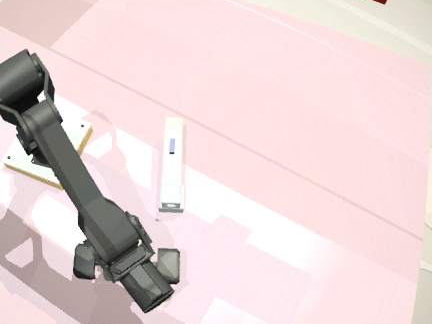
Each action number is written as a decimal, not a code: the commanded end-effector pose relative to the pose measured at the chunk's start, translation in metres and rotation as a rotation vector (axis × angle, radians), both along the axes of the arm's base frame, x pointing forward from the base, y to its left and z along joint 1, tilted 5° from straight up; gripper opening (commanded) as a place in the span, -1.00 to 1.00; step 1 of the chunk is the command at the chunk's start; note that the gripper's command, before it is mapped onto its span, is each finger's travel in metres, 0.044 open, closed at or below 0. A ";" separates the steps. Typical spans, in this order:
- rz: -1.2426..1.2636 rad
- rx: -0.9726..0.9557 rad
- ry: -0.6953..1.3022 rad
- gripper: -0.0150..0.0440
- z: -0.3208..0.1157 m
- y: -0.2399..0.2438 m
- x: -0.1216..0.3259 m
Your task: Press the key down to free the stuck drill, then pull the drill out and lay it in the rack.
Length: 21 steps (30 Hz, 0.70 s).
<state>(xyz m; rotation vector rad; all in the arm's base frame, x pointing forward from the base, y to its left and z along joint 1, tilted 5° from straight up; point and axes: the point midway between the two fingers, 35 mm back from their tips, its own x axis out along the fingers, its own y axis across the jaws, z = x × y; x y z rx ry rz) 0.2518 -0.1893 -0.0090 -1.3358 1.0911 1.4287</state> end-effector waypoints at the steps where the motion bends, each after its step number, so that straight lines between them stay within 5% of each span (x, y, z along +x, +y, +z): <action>1: 0.004 0.002 0.001 -0.49 -0.006 0.001 -0.001; 3: 0.004 0.002 0.001 -0.49 -0.008 0.001 -0.002; 21: 0.001 -0.004 0.002 1.00 0.000 -0.001 -0.001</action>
